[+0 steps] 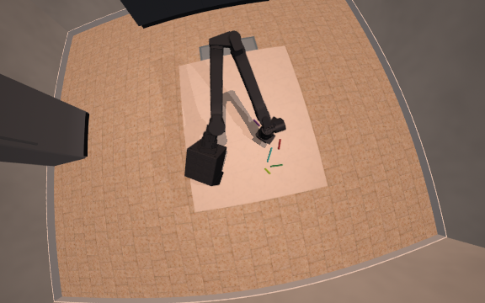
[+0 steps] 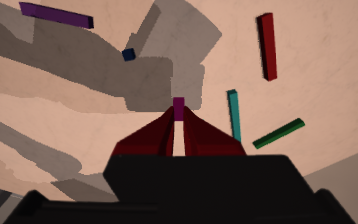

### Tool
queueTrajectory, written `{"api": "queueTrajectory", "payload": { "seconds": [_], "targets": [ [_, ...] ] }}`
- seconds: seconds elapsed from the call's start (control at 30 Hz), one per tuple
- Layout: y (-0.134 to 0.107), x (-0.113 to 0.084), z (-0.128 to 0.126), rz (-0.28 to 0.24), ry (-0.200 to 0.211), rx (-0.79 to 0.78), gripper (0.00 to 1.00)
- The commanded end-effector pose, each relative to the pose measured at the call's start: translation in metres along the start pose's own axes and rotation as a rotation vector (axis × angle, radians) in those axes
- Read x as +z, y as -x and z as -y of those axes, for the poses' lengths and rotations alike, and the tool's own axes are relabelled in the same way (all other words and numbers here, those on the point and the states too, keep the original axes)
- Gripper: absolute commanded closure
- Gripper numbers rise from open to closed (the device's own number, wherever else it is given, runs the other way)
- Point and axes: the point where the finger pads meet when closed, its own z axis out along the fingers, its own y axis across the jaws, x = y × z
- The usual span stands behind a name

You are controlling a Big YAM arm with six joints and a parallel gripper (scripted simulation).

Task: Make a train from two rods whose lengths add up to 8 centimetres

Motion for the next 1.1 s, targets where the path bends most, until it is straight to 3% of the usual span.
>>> {"api": "queueTrajectory", "payload": {
  "seconds": [0.0, 0.23, 1.07],
  "targets": [
    [-0.005, 0.018, -0.006, -0.007, 0.020, 0.037, 0.96],
    [-0.003, 0.039, -0.005, -0.005, 0.019, 0.034, 0.96],
    [-0.004, 0.043, -0.006, -0.009, 0.023, 0.035, 0.96]
  ]
}}
